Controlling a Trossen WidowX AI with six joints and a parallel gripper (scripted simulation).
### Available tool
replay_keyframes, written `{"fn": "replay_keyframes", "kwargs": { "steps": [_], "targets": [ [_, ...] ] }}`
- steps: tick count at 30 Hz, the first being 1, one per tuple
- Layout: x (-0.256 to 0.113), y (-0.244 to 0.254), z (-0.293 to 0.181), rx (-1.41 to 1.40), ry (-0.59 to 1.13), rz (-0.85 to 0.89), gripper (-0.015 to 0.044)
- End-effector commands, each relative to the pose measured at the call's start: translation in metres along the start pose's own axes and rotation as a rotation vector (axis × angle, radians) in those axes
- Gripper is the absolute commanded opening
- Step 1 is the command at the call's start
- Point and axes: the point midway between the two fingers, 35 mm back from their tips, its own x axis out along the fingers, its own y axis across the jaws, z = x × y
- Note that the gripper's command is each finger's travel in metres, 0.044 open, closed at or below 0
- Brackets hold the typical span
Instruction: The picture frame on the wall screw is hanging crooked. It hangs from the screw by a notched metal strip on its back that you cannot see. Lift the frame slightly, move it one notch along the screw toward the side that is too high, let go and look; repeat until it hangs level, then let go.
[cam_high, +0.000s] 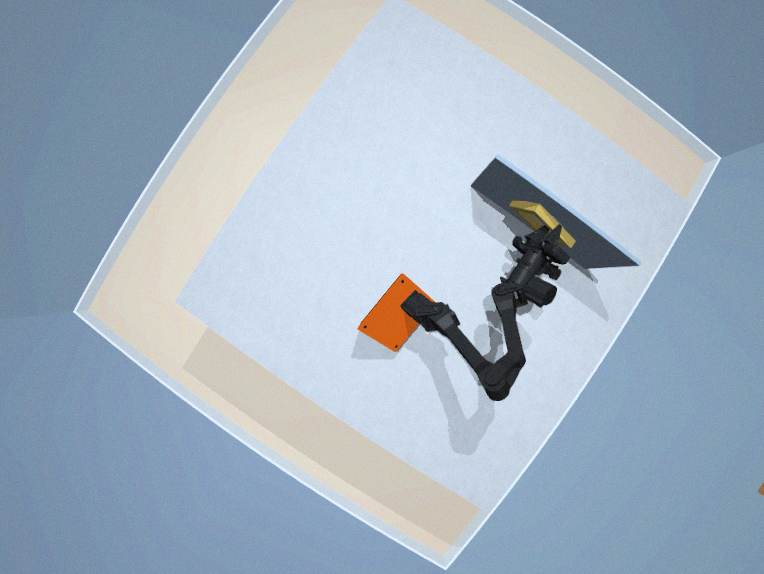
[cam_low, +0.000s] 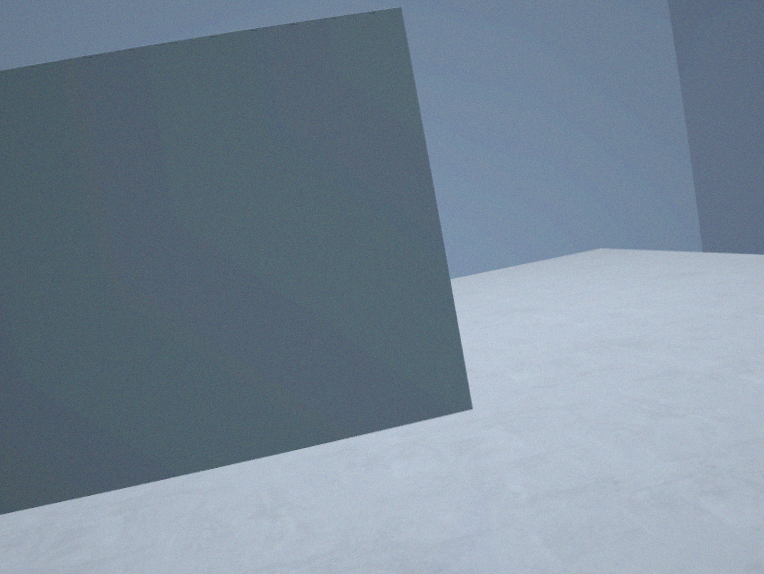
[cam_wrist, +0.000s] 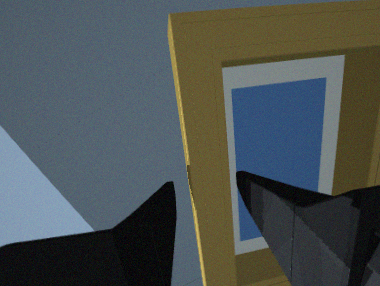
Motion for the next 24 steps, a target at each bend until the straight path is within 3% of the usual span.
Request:
{"fn": "replay_keyframes", "kwargs": {
  "steps": [1, 17, 20, 24],
  "targets": [
    [0.0001, -0.0001, 0.0007, 0.003, -0.003, 0.000, 0.0173],
    [0.0001, -0.0001, 0.0007, 0.003, -0.003, 0.000, 0.0067],
    [0.0001, -0.0001, 0.0007, 0.003, -0.003, 0.000, 0.0000],
    [0.0001, 0.0000, 0.0006, 0.003, -0.003, 0.000, 0.0000]
  ]
}}
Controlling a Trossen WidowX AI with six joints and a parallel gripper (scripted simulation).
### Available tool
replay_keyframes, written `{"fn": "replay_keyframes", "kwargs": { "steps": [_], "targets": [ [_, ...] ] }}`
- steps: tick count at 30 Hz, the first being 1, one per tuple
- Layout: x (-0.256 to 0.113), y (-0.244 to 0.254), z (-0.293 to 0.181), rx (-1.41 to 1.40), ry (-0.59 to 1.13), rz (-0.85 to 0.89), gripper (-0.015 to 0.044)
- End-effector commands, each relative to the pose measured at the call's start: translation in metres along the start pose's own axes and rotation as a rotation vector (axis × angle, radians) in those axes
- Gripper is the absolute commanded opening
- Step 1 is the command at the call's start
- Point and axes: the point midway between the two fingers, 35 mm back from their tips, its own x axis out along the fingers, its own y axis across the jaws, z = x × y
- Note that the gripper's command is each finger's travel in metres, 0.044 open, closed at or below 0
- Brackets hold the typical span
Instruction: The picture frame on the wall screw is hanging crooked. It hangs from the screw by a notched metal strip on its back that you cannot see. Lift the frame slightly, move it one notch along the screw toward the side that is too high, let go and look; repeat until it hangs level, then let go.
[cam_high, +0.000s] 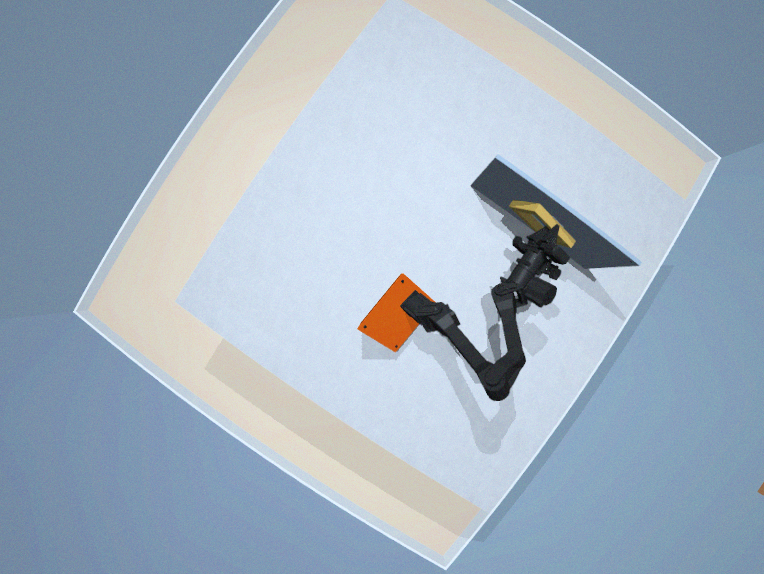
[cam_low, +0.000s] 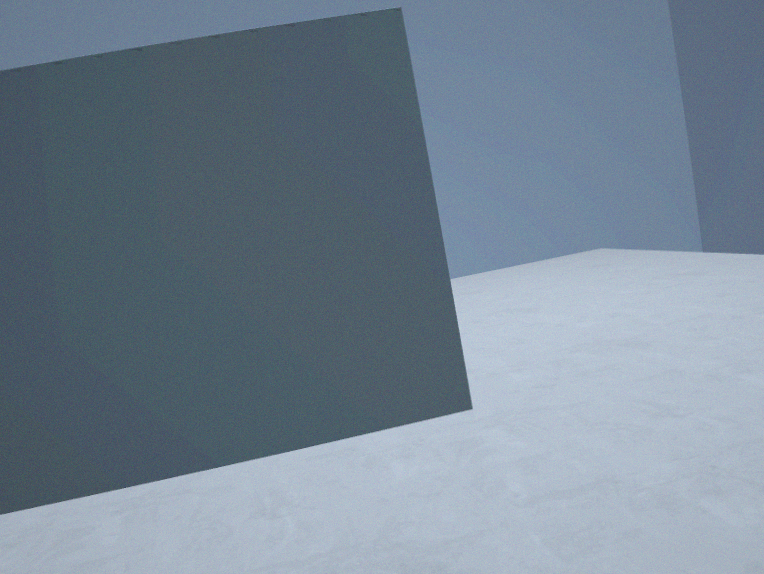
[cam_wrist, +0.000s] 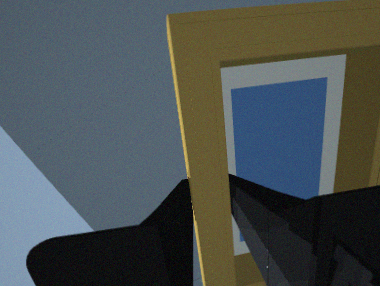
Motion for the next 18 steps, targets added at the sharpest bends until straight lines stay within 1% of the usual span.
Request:
{"fn": "replay_keyframes", "kwargs": {
  "steps": [1, 18],
  "targets": [
    [0.0001, 0.0000, 0.0004, 0.003, -0.003, -0.001, 0.0000],
    [0.0000, 0.0049, 0.0000, 0.003, -0.003, 0.000, 0.0000]
  ]
}}
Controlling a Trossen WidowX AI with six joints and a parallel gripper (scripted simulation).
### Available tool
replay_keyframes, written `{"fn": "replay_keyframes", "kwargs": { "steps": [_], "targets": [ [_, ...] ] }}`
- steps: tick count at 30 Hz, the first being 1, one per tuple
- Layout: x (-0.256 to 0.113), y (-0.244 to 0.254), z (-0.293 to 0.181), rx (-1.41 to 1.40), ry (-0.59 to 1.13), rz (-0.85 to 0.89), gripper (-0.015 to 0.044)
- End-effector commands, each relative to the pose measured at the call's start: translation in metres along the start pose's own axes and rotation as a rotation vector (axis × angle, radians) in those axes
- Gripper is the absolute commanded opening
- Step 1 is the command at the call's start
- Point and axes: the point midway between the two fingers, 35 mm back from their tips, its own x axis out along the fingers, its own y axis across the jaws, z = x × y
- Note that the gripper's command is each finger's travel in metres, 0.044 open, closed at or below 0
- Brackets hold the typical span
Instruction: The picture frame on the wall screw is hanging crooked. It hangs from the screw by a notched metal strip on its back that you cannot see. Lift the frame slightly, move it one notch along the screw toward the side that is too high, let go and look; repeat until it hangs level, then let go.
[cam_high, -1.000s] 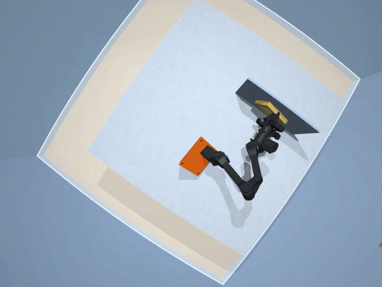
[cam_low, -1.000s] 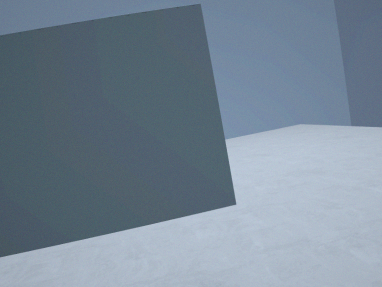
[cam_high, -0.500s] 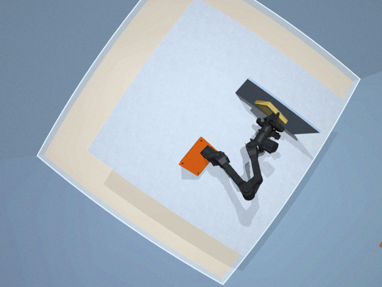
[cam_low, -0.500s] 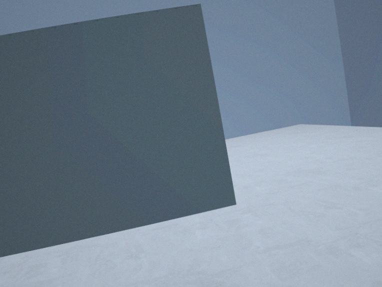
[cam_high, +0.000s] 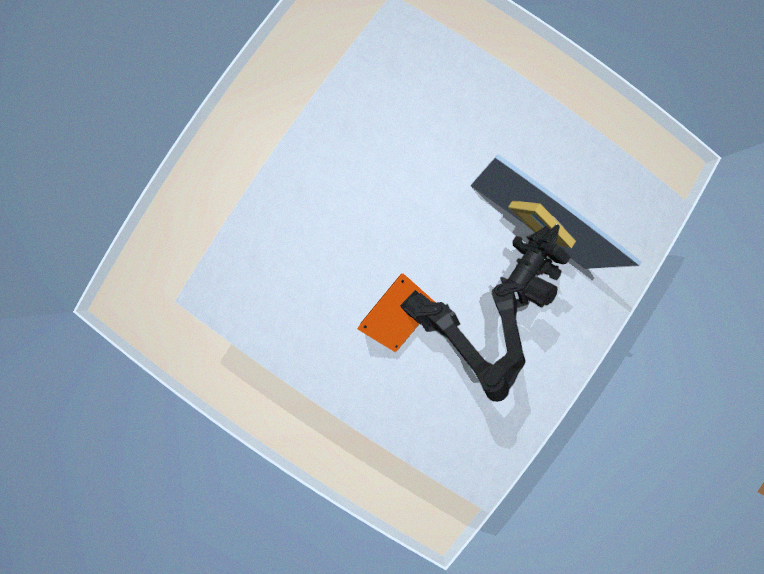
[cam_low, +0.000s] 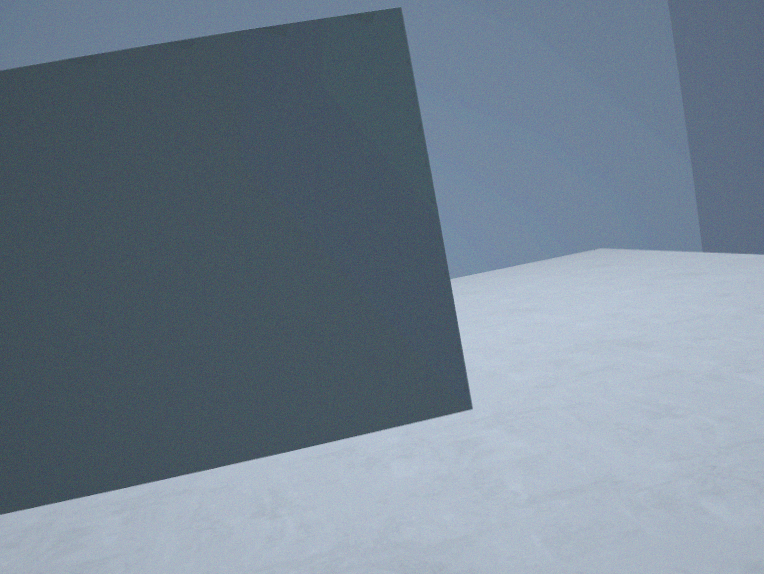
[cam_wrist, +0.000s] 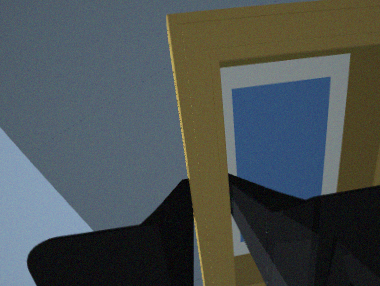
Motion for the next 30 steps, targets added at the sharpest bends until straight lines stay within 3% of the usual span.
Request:
{"fn": "replay_keyframes", "kwargs": {
  "steps": [1, 30],
  "targets": [
    [0.0000, 0.0037, -0.0001, 0.001, 0.000, 0.007, 0.0000],
    [0.0000, 0.0082, -0.0001, 0.001, 0.000, 0.007, 0.0000]
  ]
}}
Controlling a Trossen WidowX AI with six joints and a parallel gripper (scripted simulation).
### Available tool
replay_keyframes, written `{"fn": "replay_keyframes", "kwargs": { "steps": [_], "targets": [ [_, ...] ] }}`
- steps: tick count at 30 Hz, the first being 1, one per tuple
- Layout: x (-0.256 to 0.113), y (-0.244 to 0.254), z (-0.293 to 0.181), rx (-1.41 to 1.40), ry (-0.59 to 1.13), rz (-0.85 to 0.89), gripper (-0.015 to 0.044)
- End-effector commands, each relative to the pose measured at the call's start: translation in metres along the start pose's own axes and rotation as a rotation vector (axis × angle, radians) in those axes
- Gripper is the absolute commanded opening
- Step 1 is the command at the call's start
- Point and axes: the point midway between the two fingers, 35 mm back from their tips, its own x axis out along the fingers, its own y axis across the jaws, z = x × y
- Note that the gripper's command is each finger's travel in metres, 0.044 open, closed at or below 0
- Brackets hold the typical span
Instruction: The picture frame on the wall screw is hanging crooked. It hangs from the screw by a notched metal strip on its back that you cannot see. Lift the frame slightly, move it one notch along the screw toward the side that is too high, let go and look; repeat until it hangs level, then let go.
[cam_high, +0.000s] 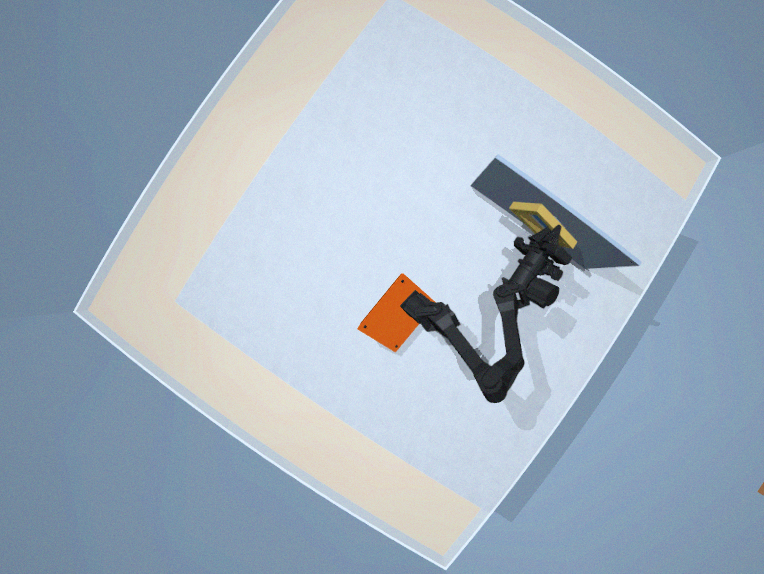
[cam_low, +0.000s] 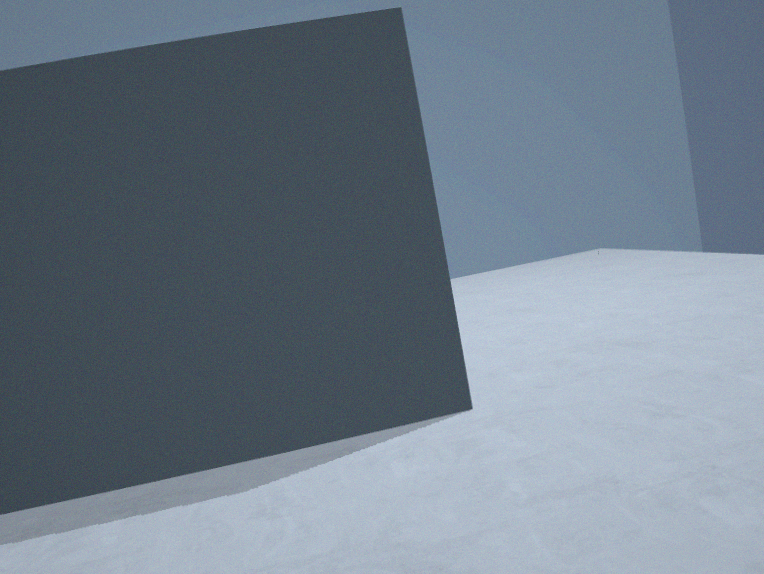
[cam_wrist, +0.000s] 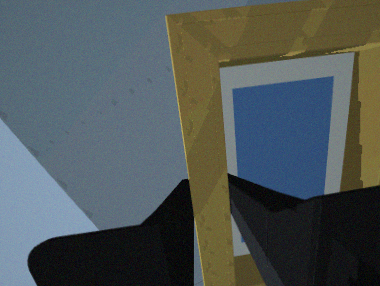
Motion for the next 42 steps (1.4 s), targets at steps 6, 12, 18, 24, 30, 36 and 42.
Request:
{"fn": "replay_keyframes", "kwargs": {
  "steps": [6, 12, 18, 24, 30, 36, 42],
  "targets": [
    [0.0002, 0.0017, -0.0016, 0.001, 0.005, 0.011, 0.0000],
    [0.0002, 0.0020, -0.0019, 0.001, 0.005, 0.011, 0.0000],
    [0.0002, 0.0025, -0.0025, 0.001, 0.005, 0.011, 0.0000],
    [0.0002, 0.0027, -0.0031, 0.001, 0.005, 0.011, 0.0000],
    [0.0002, 0.0025, -0.0036, 0.001, 0.005, 0.011, 0.0000],
    [0.0002, 0.0024, -0.0043, 0.001, 0.005, 0.011, 0.0000],
    [0.0002, 0.0028, -0.0068, 0.002, 0.005, 0.010, 0.0000]
  ]
}}
